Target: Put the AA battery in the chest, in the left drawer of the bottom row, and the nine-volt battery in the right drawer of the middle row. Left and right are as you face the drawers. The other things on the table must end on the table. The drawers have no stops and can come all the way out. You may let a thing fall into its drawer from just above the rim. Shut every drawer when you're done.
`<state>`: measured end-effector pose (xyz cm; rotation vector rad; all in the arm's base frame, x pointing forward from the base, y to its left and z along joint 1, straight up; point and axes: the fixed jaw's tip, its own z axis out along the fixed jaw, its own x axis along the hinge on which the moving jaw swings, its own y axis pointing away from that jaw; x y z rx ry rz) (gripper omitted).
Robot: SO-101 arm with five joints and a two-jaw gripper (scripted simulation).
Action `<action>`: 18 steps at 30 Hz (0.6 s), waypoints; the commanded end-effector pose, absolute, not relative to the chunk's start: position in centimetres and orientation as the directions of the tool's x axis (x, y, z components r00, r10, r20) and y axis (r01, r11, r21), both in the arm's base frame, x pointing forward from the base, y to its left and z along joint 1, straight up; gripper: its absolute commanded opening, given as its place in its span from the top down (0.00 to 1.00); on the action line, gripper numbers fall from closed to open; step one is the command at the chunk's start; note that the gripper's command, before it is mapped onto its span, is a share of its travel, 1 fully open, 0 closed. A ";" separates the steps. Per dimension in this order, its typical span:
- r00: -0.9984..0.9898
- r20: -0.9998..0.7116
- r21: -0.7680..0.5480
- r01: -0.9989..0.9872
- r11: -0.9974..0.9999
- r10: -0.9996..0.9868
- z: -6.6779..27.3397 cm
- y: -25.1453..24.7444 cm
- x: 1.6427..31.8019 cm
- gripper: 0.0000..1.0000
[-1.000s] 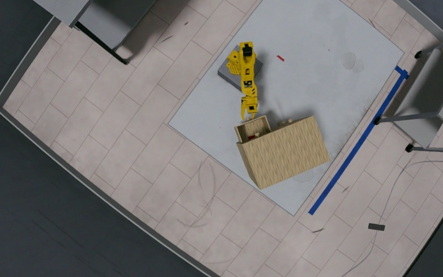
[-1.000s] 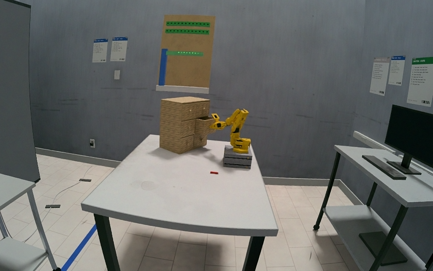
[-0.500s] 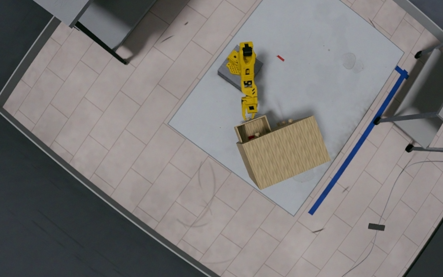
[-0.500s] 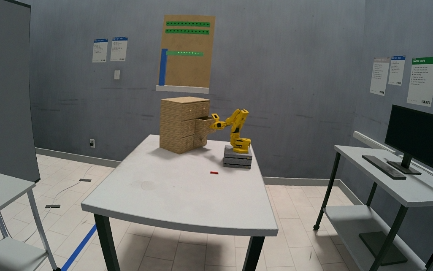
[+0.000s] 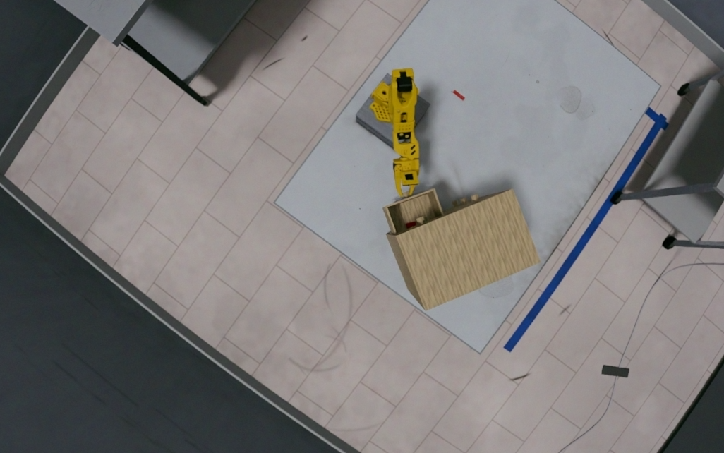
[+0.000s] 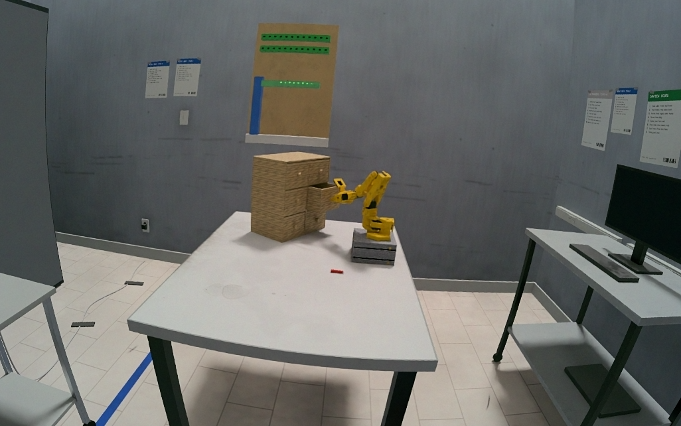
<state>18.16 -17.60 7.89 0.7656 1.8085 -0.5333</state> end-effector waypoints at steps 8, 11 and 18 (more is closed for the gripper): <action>-0.240 -0.938 0.011 0.697 0.717 0.248 8.0 -17.1 18.8 1.00; -0.240 -0.938 0.011 0.697 0.717 0.248 8.0 -17.1 18.8 1.00; -0.240 -0.938 0.011 0.697 0.717 0.248 8.0 -17.1 18.8 1.00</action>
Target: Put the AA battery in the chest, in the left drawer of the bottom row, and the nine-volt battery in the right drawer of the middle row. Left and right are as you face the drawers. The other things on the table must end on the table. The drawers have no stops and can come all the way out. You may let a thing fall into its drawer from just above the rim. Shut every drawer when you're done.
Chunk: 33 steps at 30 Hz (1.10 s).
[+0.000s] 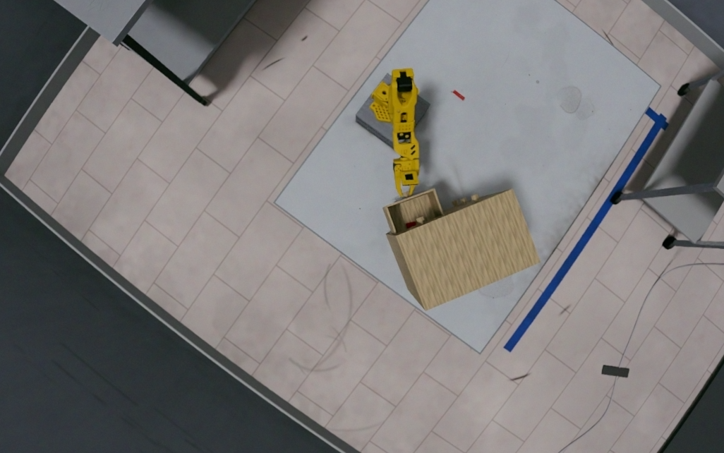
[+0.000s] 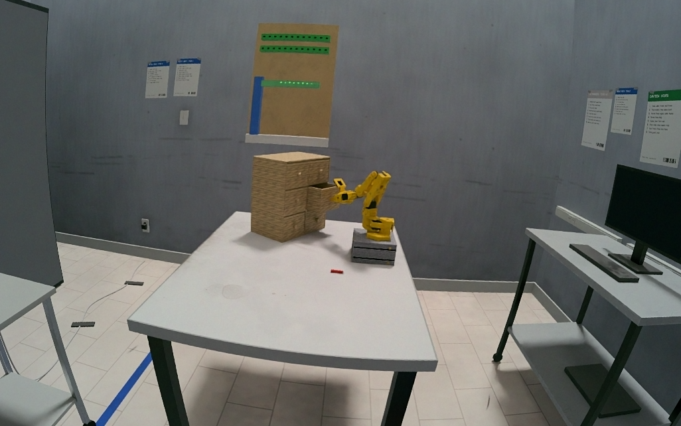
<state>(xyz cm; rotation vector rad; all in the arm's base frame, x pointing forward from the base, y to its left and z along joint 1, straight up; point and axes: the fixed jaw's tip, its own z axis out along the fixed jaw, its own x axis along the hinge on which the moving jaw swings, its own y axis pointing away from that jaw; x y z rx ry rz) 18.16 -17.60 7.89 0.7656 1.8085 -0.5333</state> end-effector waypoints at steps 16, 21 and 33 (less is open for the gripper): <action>-0.240 -0.939 0.005 0.708 0.706 0.248 8.0 -18.0 19.1 1.00; -0.240 -0.939 0.001 0.716 0.698 0.248 7.9 -18.7 19.3 1.00; -0.242 -0.939 0.001 0.710 0.704 0.246 7.9 -19.1 20.0 1.00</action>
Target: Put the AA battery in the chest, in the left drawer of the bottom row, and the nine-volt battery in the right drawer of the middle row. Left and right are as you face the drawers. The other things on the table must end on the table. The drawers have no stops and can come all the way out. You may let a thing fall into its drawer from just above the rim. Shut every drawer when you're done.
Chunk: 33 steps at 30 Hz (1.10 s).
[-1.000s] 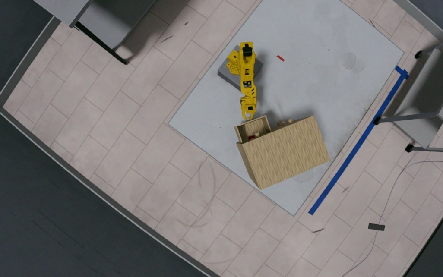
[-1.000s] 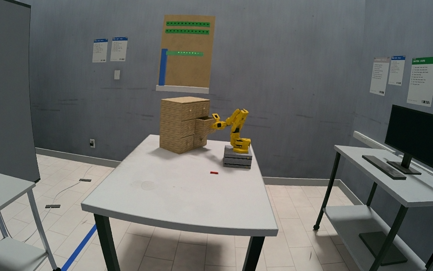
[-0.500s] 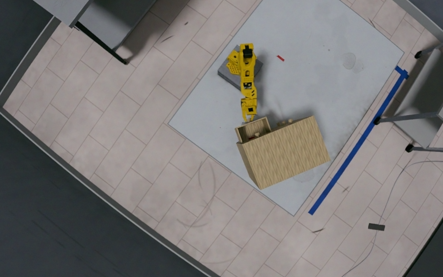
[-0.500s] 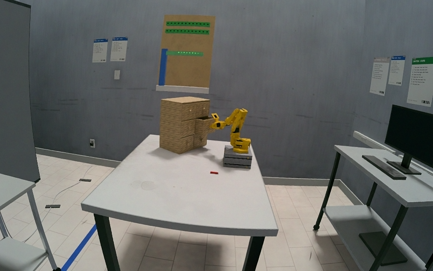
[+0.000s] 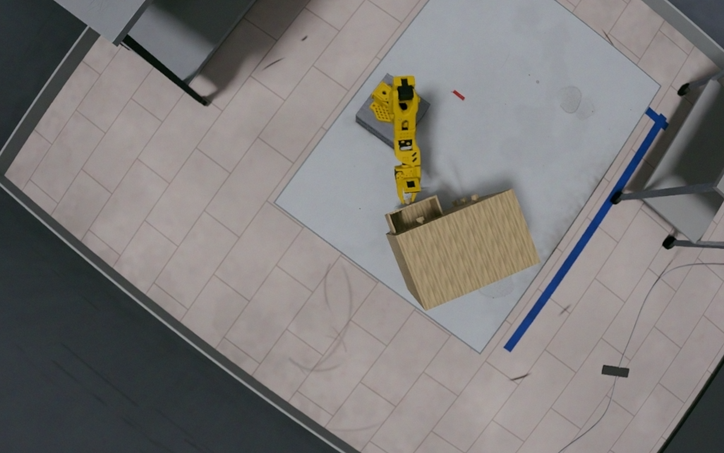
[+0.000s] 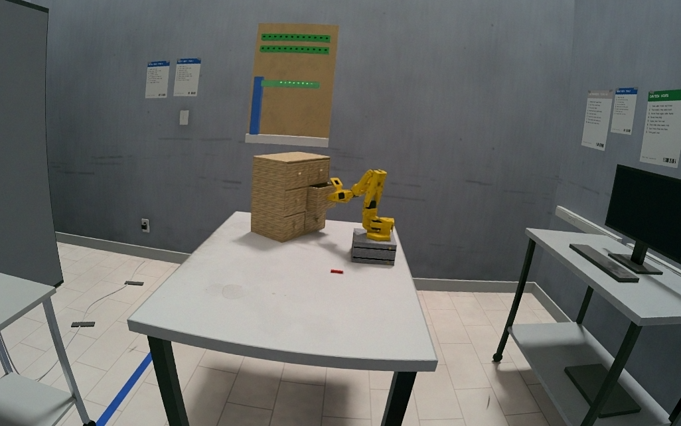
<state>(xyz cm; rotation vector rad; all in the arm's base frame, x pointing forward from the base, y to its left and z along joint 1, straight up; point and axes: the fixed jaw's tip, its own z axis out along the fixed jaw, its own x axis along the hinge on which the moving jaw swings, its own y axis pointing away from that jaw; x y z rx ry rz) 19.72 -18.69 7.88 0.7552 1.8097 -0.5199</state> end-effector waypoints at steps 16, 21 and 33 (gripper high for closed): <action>-0.245 -0.939 0.001 0.701 0.713 0.243 7.9 -19.7 21.2 1.00; -0.246 -0.939 0.001 0.697 0.717 0.241 7.9 -20.0 21.7 1.00; -0.248 -0.939 0.001 0.692 0.722 0.239 7.9 -20.4 22.4 1.00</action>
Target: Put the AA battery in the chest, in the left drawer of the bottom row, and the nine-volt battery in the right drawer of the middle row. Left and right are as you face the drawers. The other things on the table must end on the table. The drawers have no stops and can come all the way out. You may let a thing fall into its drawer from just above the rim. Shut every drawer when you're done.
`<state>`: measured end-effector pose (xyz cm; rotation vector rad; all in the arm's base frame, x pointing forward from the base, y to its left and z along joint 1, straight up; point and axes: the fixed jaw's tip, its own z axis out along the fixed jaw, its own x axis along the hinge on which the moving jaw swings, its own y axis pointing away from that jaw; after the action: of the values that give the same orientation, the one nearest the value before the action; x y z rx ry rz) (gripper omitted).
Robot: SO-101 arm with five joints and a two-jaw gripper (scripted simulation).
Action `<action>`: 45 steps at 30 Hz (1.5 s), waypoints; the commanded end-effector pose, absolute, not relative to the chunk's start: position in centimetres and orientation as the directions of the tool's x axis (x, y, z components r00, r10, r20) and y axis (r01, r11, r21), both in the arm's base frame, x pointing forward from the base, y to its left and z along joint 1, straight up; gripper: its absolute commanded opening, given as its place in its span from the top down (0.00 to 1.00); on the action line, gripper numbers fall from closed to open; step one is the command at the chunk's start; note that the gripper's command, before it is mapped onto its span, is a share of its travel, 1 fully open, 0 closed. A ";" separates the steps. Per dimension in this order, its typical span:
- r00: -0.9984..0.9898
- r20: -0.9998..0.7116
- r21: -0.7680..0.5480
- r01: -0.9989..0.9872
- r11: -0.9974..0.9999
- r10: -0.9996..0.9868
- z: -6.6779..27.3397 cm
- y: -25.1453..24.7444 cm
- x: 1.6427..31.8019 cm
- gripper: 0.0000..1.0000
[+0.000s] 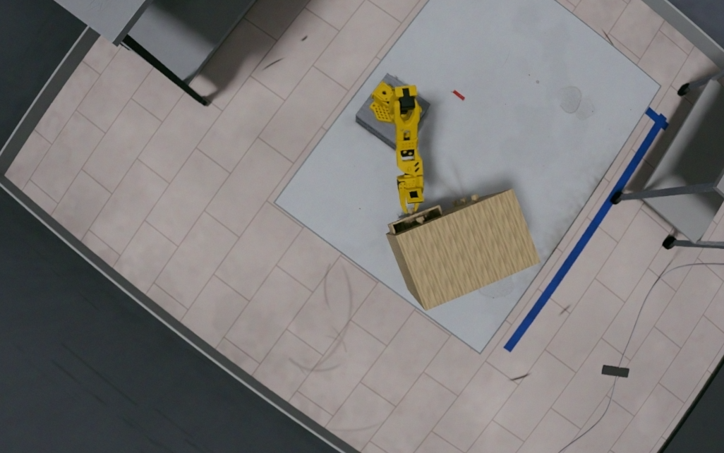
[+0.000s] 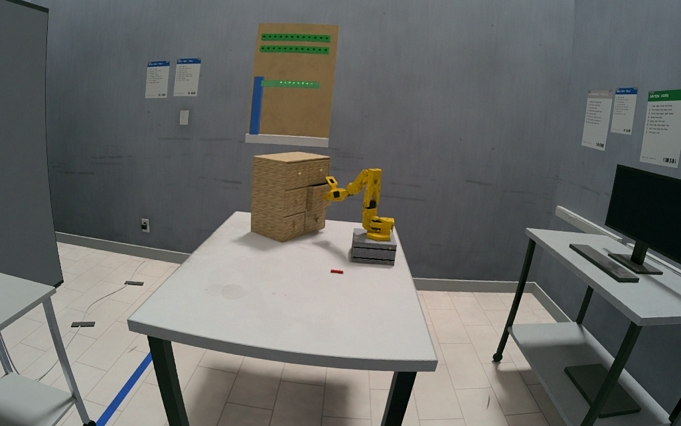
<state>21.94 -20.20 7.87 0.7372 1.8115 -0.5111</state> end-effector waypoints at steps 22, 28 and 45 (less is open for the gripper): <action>-0.252 -0.939 0.001 0.681 0.733 0.235 7.9 -21.4 24.2 1.00; -0.252 -0.939 0.001 0.680 0.733 0.235 7.9 -21.4 24.3 1.00; -0.253 -0.939 0.001 0.678 0.735 0.234 7.9 -21.6 24.6 1.00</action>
<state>24.24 -21.69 7.87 0.7220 1.8165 -0.5012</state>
